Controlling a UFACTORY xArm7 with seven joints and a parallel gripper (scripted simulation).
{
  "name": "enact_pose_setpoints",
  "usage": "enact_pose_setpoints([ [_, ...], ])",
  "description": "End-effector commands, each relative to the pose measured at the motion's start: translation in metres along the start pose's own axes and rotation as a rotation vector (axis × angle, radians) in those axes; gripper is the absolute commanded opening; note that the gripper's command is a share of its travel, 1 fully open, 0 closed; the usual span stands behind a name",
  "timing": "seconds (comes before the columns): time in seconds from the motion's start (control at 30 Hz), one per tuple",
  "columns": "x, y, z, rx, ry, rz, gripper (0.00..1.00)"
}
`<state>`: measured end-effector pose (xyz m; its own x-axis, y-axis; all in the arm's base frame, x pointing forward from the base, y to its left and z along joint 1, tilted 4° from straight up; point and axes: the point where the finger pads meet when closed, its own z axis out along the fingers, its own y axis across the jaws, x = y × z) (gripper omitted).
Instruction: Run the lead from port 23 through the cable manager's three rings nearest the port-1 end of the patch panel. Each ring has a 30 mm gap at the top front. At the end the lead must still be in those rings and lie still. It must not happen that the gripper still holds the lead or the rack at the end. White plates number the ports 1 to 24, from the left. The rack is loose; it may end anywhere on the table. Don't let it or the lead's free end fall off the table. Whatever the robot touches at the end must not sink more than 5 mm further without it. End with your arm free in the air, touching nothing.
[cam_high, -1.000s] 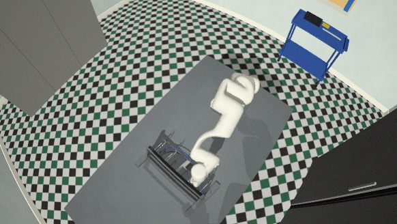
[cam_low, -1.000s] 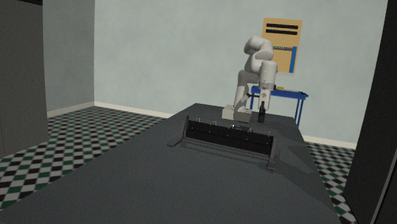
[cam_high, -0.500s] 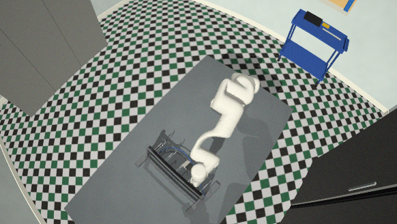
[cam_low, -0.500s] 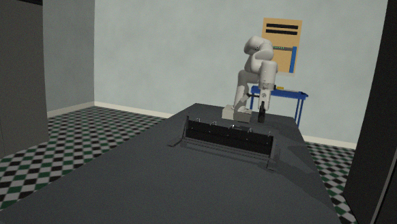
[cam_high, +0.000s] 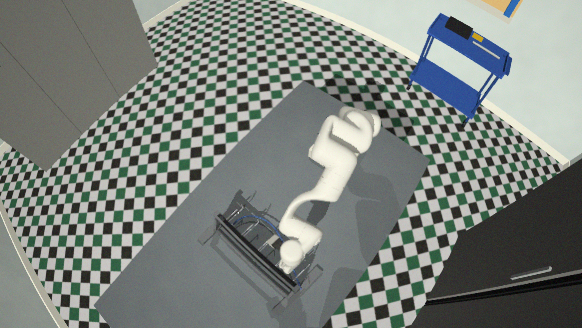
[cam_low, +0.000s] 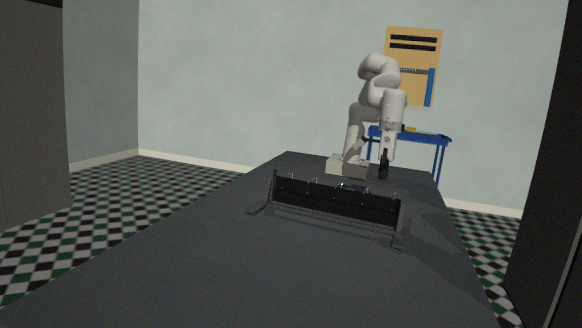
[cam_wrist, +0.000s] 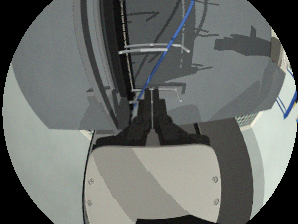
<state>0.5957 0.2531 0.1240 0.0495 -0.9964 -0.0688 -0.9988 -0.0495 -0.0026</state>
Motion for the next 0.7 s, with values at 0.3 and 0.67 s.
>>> enact_pose_setpoints([
  [0.3, 0.000, -0.001, -0.003, 0.005, -0.002, 0.000, 0.00],
  [0.67, 0.047, 0.008, -0.006, 0.009, 0.006, 0.017, 0.00],
])
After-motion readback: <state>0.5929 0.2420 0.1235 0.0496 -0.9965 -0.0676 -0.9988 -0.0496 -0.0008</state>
